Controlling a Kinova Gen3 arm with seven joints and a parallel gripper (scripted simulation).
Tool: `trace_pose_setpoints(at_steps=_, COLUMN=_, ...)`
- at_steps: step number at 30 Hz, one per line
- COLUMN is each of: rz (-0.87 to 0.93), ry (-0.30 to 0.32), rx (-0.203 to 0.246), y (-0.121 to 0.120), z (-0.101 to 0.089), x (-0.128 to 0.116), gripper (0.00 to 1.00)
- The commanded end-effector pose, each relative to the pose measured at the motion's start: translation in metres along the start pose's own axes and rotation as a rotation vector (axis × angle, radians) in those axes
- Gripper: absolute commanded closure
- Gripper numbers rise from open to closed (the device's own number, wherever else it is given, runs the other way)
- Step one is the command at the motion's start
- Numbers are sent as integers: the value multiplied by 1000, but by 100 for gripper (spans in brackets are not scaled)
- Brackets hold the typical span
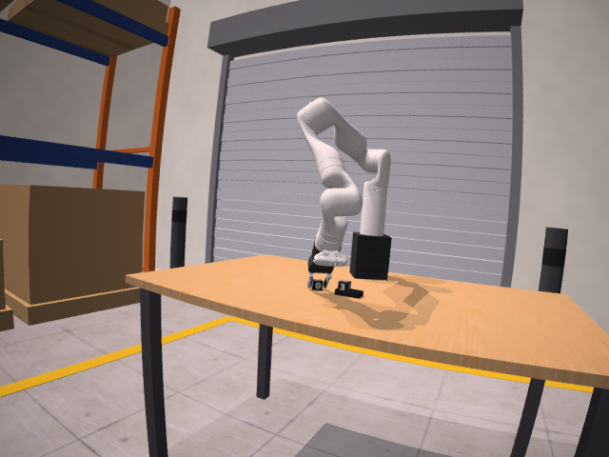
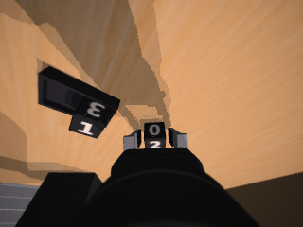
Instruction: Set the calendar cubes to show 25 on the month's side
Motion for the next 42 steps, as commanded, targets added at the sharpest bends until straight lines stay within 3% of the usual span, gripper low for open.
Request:
trace_pose_setpoints(at_steps=1, rz=1, ry=1, rx=-1, y=0, z=-1, x=0, gripper=10)
trace_pose_setpoints(at_steps=19, rz=1, ry=1, rx=-1, y=0, z=-1, x=0, gripper=10)
trace_pose_setpoints(at_steps=20, rz=1, ry=1, rx=-1, y=0, z=-1, x=0, gripper=40)
trace_pose_setpoints(at_steps=42, rz=1, ry=1, rx=-1, y=0, z=-1, x=0, gripper=40)
Point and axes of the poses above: the point where the finger pads meet when closed, its own z axis out along the fingers, its own y axis across the jaws, x = y × z, the point moved 9 cm from there along -z, back along the fingers, and after that the axes turned 6 degrees about -z, right-handed, at the moved point
